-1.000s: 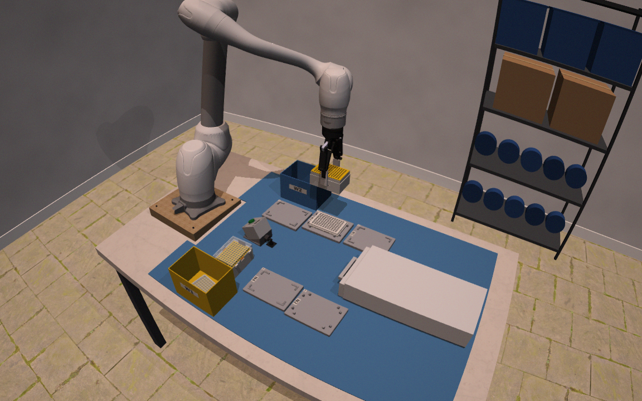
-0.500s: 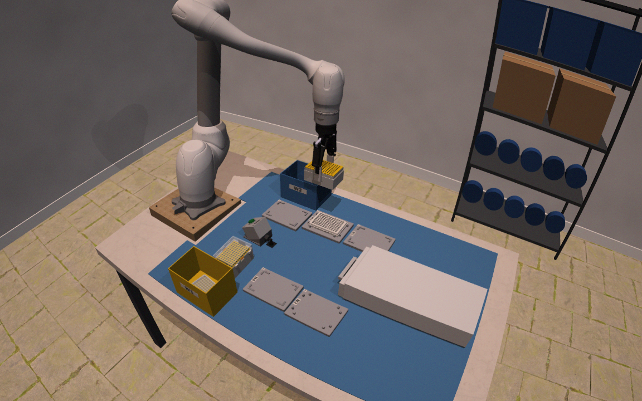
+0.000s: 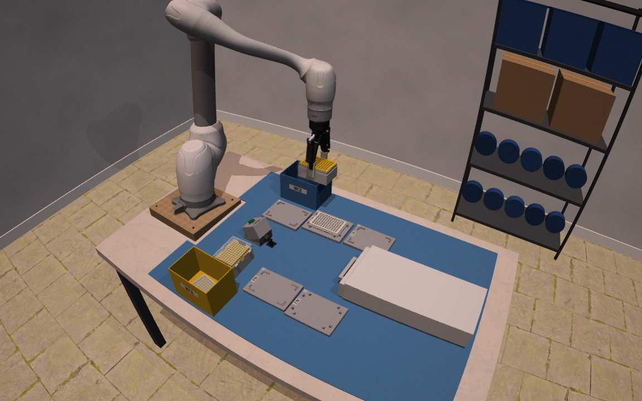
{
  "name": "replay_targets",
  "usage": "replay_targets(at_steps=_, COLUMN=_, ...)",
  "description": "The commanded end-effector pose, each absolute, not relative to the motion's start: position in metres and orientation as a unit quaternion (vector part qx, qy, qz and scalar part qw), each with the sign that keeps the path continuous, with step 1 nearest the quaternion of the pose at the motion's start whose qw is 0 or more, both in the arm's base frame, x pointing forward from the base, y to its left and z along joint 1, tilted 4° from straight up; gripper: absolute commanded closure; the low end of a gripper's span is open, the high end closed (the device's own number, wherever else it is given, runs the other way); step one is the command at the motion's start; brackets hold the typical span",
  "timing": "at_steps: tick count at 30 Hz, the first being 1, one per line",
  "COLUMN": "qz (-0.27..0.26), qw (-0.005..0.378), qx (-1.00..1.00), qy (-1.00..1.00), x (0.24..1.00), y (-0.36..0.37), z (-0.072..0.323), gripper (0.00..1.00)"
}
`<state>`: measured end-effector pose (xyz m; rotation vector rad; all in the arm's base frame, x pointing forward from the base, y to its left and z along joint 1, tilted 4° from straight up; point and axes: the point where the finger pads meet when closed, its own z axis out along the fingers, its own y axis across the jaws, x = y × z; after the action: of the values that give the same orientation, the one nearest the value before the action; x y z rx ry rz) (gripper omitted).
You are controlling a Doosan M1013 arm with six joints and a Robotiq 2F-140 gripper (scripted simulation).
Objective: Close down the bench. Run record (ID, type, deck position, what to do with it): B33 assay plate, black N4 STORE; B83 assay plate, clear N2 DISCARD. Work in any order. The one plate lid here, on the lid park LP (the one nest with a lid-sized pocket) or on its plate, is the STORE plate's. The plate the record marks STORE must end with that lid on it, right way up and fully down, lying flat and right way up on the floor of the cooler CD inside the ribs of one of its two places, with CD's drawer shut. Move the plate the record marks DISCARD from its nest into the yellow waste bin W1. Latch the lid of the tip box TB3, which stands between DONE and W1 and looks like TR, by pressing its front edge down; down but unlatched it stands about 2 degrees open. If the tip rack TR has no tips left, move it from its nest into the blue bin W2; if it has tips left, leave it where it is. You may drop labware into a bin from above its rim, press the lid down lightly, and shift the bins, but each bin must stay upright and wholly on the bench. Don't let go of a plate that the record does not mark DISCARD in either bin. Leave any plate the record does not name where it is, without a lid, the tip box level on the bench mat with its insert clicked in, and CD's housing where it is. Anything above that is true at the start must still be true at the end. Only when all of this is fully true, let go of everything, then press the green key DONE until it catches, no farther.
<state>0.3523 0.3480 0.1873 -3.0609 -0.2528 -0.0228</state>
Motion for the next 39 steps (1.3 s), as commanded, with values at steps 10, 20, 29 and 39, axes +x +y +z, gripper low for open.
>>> replay_targets(at_steps=10, qz=-0.007, qw=0.035, qx=-0.996, qy=-0.082, x=0.322, y=0.354, z=0.188, gripper=1.0)
replay_targets(at_steps=20, qz=-0.007, qw=0.035, qx=-0.996, qy=-0.082, x=0.301, y=0.357, z=0.188, gripper=1.0)
replay_targets(at_steps=29, qz=-0.007, qw=0.035, qx=-0.996, qy=-0.082, x=0.283, y=0.36, z=0.188, gripper=1.0)
replay_targets(at_steps=39, qz=-0.007, qw=0.035, qx=-0.996, qy=-0.082, x=0.283, y=0.36, z=0.188, gripper=1.0)
